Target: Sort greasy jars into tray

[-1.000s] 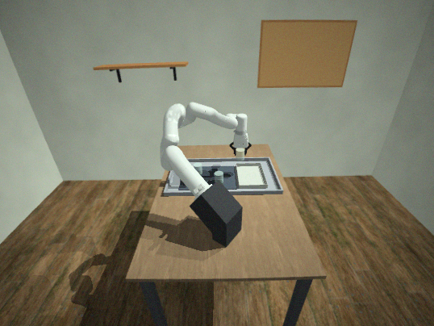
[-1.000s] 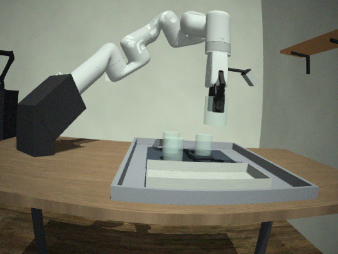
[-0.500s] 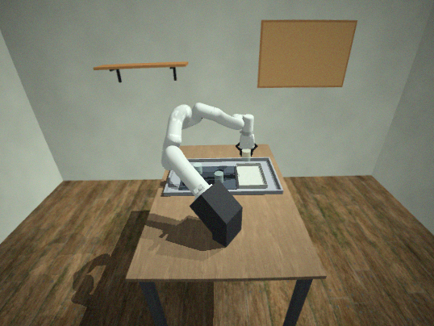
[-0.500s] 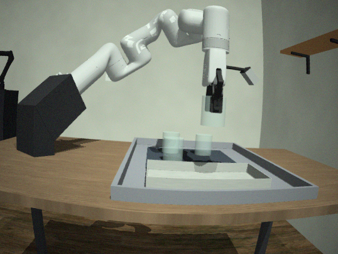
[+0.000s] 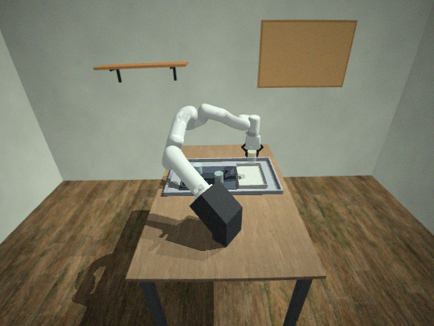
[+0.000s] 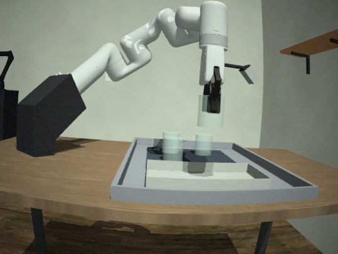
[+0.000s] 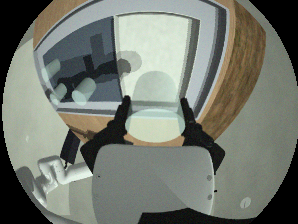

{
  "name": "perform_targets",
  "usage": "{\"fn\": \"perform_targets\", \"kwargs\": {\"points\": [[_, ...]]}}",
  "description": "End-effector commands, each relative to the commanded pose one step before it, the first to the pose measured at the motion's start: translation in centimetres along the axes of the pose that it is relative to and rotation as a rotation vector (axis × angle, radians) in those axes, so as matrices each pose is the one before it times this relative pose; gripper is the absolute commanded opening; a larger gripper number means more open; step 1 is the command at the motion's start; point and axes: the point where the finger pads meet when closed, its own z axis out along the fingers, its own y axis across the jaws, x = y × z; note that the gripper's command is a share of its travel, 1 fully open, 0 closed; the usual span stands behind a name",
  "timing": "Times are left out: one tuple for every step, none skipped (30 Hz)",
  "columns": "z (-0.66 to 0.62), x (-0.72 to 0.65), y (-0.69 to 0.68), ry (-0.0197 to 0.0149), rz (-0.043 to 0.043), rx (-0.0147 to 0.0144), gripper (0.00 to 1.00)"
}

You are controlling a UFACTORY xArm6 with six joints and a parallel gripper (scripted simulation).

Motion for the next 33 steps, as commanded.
{"fn": "perform_targets", "kwargs": {"points": [[-0.222,0.158,0.153,0.00228,-0.00267,-0.00308,0.00],[0.000,0.000,0.000,0.00000,0.00000,0.00000,0.00],[0.000,0.000,0.000,0.00000,0.00000,0.00000,0.00],[0.000,0.000,0.000,0.00000,0.00000,0.00000,0.00],[0.263,0.000,0.000,0.00000,0.00000,0.00000,0.00],[0.262,0.000,0.000,0.00000,0.00000,0.00000,0.00],[0.263,0.000,0.000,0.00000,0.00000,0.00000,0.00],[0.262,0.000,0.000,0.00000,0.00000,0.00000,0.00],[0.263,0.000,0.000,0.00000,0.00000,0.00000,0.00],[0.262,0.000,0.000,0.00000,0.00000,0.00000,0.00],[0.263,0.000,0.000,0.00000,0.00000,0.00000,0.00],[0.262,0.000,0.000,0.00000,0.00000,0.00000,0.00],[0.263,0.000,0.000,0.00000,0.00000,0.00000,0.00],[0.262,0.000,0.000,0.00000,0.00000,0.00000,0.00],[0.000,0.000,0.000,0.00000,0.00000,0.00000,0.00],[0.000,0.000,0.000,0.00000,0.00000,0.00000,0.00],[0.263,0.000,0.000,0.00000,0.00000,0.00000,0.00],[0.262,0.000,0.000,0.00000,0.00000,0.00000,0.00],[0.263,0.000,0.000,0.00000,0.00000,0.00000,0.00],[0.262,0.000,0.000,0.00000,0.00000,0.00000,0.00],[0.263,0.000,0.000,0.00000,0.00000,0.00000,0.00],[0.262,0.000,0.000,0.00000,0.00000,0.00000,0.00],[0.263,0.000,0.000,0.00000,0.00000,0.00000,0.00],[0.262,0.000,0.000,0.00000,0.00000,0.00000,0.00],[0.263,0.000,0.000,0.00000,0.00000,0.00000,0.00],[0.262,0.000,0.000,0.00000,0.00000,0.00000,0.00],[0.263,0.000,0.000,0.00000,0.00000,0.00000,0.00],[0.262,0.000,0.000,0.00000,0.00000,0.00000,0.00],[0.263,0.000,0.000,0.00000,0.00000,0.00000,0.00],[0.262,0.000,0.000,0.00000,0.00000,0.00000,0.00],[0.263,0.000,0.000,0.00000,0.00000,0.00000,0.00],[0.000,0.000,0.000,0.00000,0.00000,0.00000,0.00],[0.000,0.000,0.000,0.00000,0.00000,0.00000,0.00]]}}
